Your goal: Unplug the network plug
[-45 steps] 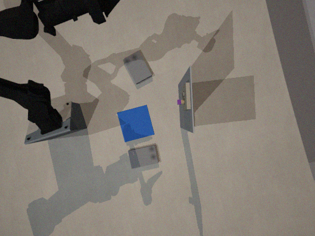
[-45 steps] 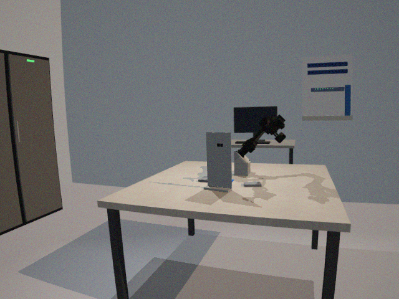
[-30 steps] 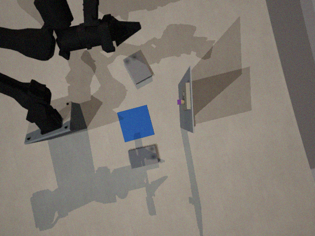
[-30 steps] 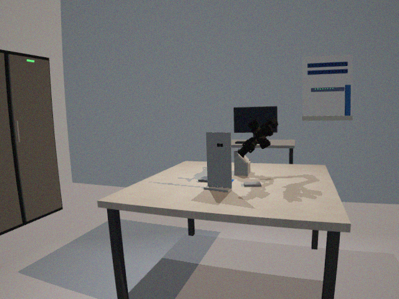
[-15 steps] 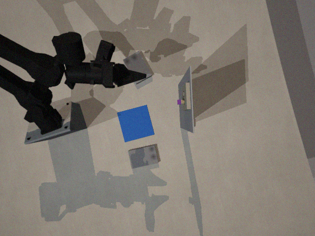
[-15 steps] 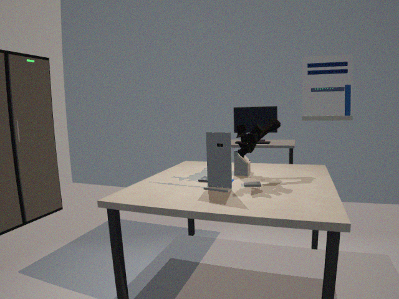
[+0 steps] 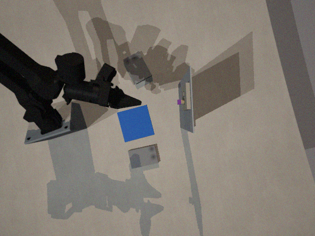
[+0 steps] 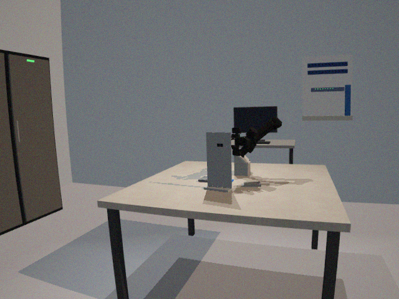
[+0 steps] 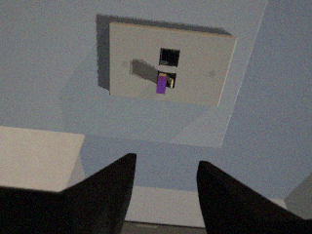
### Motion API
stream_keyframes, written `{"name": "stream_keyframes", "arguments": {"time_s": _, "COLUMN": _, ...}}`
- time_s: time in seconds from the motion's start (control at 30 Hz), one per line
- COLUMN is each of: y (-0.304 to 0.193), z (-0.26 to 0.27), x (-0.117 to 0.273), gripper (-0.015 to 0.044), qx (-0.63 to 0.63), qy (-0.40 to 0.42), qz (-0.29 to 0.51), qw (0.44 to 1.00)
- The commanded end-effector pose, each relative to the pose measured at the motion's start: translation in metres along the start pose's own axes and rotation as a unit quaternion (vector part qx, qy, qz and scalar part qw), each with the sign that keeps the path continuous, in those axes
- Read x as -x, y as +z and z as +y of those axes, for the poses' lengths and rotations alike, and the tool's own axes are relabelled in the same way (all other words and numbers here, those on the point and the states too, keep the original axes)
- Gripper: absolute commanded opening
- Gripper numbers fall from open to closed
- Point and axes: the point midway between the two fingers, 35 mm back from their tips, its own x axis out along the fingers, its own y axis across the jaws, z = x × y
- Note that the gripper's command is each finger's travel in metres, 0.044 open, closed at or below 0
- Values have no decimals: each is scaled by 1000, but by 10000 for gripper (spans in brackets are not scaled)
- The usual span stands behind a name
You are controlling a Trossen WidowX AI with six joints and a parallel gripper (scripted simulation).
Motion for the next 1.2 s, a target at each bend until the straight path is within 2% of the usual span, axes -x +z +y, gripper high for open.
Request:
{"name": "stream_keyframes", "arguments": {"time_s": 0.0, "y": 1, "z": 0, "x": -8, "gripper": 156, "qx": 3, "qy": 1, "qz": 4, "qw": 1000}}
{"name": "stream_keyframes", "arguments": {"time_s": 0.6, "y": 12, "z": 1, "x": -54, "gripper": 156, "qx": 3, "qy": 0, "qz": 3, "qw": 1000}}
{"name": "stream_keyframes", "arguments": {"time_s": 1.17, "y": 18, "z": 1, "x": -75, "gripper": 156, "qx": 1, "qy": 1, "qz": 3, "qw": 1000}}
